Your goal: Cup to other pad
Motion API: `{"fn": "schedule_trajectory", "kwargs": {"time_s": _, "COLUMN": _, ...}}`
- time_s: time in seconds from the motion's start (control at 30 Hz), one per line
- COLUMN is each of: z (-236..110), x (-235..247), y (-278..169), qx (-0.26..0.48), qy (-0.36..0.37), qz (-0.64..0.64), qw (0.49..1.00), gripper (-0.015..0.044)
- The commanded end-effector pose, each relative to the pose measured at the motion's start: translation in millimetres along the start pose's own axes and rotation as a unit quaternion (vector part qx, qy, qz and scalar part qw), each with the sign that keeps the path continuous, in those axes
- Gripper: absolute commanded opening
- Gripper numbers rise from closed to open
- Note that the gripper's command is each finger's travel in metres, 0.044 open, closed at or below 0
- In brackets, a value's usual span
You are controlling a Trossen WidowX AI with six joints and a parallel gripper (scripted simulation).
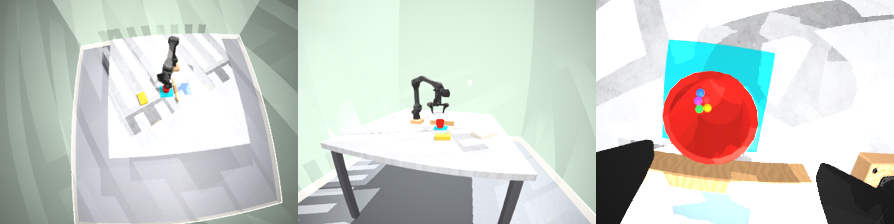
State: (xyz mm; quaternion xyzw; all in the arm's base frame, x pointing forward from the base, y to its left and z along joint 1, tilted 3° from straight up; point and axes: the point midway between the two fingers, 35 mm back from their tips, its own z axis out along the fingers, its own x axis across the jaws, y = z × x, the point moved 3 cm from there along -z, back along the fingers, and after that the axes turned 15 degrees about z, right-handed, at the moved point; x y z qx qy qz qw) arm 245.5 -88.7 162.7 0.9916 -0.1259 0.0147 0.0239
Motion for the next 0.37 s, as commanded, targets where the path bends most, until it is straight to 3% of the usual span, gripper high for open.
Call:
{"fn": "schedule_trajectory", "kwargs": {"time_s": 0.0, "z": -15.7, "x": 0.2, "y": 0.0, "qx": -0.001, "qy": 0.002, "qz": 0.004, "qw": 1.0, "gripper": 0.044}}
{"fn": "schedule_trajectory", "kwargs": {"time_s": 0.33, "z": -25.6, "x": 0.4, "y": -0.9, "qx": 0.0, "qy": 0.002, "qz": 0.001, "qw": 1.0, "gripper": 0.044}}
